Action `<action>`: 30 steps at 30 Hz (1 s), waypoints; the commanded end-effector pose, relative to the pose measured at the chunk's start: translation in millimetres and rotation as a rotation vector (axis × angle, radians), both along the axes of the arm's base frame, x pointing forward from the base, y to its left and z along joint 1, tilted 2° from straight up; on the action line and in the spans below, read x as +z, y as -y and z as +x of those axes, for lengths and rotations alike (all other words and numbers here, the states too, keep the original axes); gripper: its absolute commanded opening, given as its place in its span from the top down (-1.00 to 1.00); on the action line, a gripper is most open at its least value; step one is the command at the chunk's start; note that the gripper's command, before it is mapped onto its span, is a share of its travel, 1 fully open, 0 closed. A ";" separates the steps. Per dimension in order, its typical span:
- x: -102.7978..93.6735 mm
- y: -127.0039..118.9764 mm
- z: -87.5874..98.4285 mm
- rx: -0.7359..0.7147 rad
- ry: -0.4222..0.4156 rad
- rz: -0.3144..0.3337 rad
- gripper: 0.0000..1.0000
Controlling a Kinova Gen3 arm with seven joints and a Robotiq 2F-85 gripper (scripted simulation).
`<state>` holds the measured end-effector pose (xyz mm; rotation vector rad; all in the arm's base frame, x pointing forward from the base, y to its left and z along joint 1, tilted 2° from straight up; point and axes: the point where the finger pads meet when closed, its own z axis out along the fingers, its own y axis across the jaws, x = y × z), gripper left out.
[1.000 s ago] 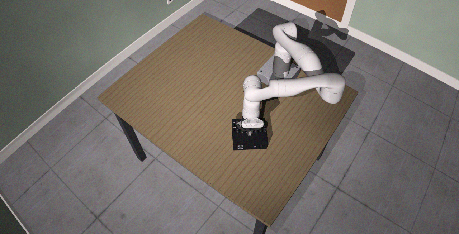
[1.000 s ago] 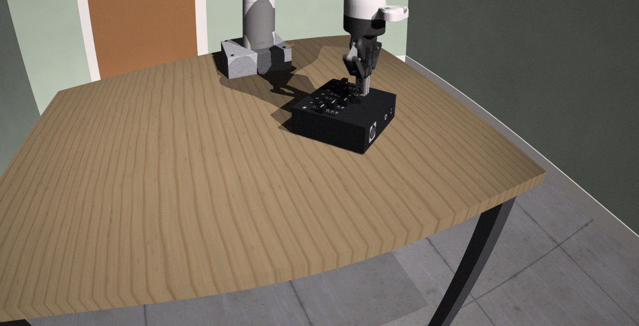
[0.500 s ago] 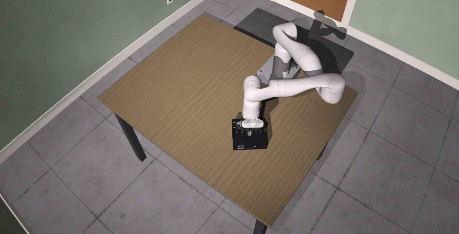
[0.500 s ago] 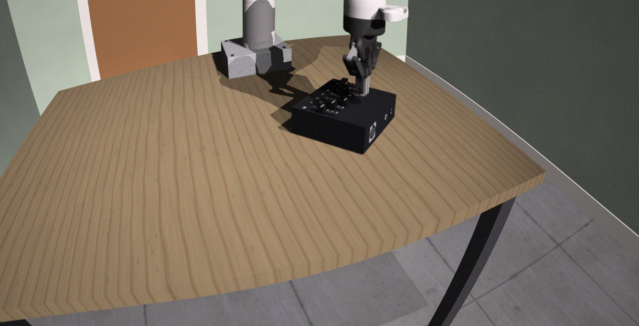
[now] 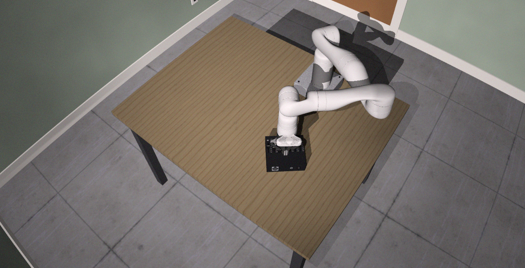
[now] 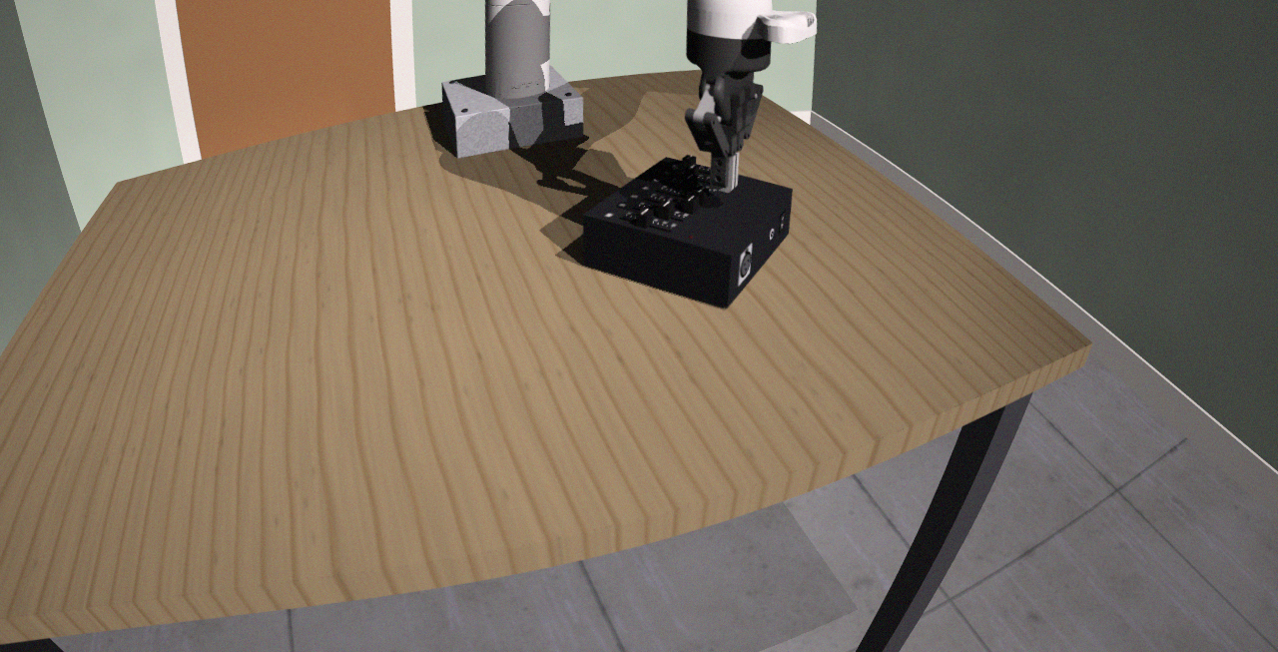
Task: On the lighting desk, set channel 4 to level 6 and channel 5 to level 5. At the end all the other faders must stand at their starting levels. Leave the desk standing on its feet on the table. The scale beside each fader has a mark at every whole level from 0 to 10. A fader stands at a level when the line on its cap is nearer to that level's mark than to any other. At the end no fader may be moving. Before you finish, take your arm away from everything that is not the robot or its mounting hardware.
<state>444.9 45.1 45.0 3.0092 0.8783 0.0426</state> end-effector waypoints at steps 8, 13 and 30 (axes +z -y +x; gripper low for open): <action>-1.2 2.1 -0.2 0.001 0.002 0.000 1.00; -1.2 2.1 -0.2 0.001 0.002 0.000 1.00; -6.4 2.1 -0.1 0.001 0.002 0.000 1.00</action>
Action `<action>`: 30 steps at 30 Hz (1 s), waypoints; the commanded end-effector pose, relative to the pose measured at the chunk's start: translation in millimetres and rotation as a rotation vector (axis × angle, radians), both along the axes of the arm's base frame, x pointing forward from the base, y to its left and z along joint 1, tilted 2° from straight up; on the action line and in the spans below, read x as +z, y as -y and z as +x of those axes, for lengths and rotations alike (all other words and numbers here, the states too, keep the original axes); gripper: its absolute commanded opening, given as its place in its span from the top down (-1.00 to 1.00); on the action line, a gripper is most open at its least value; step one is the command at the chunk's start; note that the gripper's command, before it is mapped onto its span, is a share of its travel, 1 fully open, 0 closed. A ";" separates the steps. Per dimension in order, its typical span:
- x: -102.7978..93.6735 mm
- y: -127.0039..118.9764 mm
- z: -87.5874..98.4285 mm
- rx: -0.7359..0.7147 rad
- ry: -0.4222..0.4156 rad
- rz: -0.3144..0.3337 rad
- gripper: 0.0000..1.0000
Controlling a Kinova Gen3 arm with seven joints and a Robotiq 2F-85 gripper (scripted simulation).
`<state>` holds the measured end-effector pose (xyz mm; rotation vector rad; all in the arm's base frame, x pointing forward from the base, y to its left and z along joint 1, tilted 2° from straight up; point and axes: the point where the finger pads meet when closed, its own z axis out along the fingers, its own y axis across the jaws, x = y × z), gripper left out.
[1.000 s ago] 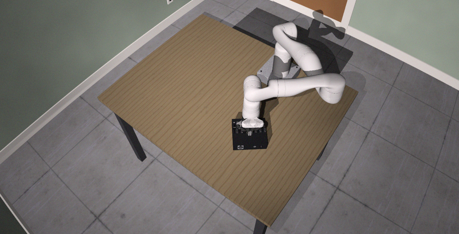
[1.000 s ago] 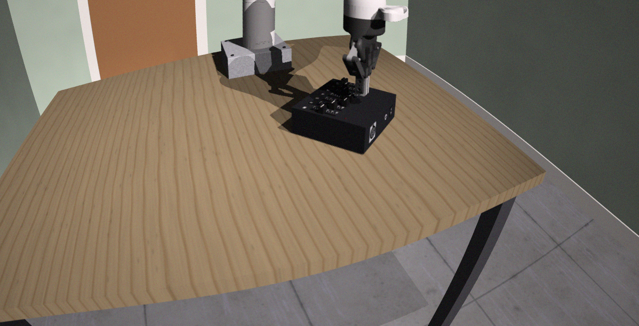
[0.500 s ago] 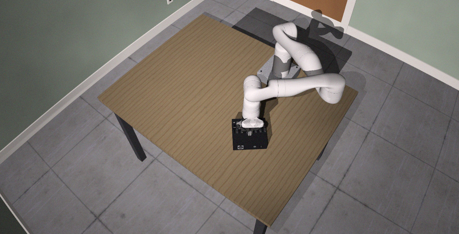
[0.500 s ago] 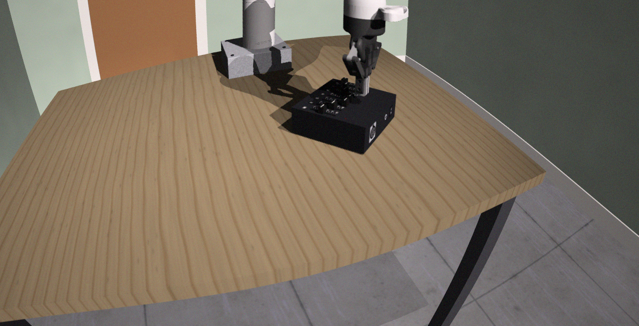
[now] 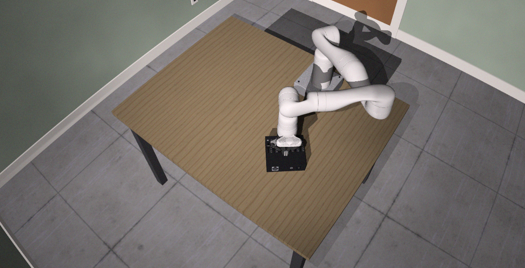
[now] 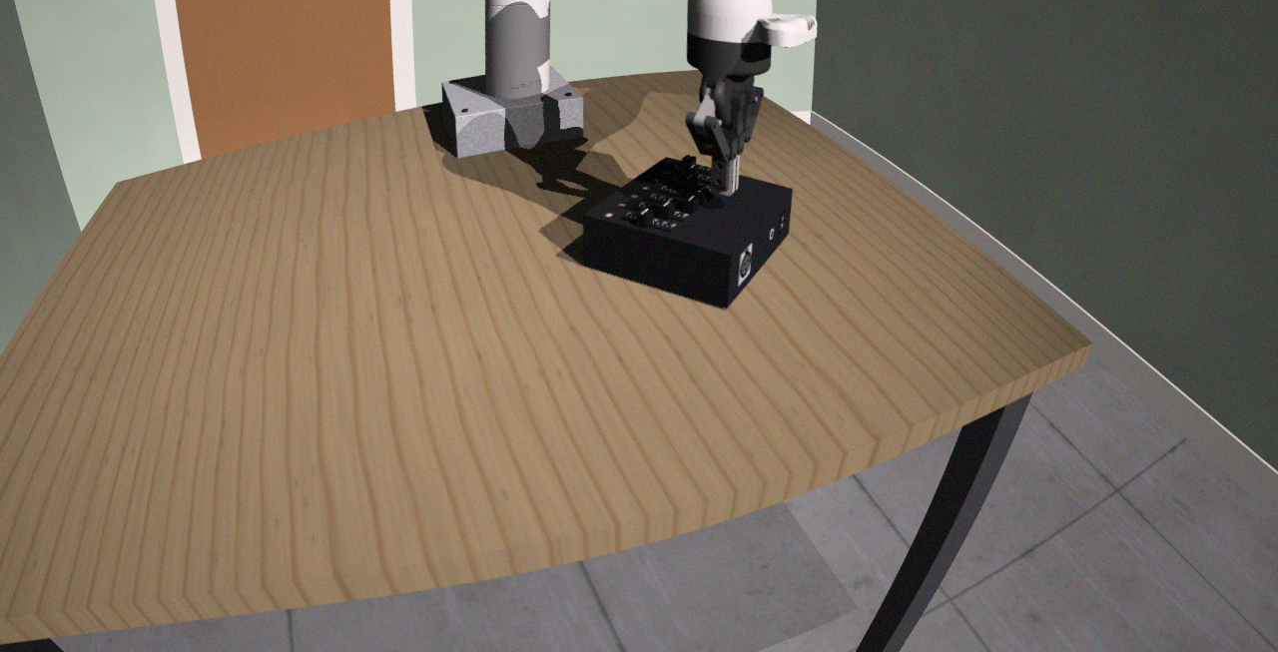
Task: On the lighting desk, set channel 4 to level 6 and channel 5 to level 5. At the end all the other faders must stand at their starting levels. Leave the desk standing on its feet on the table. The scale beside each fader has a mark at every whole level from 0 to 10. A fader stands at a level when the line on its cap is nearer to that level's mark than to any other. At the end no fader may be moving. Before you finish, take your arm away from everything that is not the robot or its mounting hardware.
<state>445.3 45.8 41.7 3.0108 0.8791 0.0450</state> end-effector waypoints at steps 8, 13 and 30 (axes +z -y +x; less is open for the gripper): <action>-8.4 2.8 -0.3 0.001 0.001 -0.002 1.00; -9.7 2.8 -0.2 0.001 0.001 -0.002 1.00; -9.8 2.9 -0.3 0.001 0.001 -0.002 1.00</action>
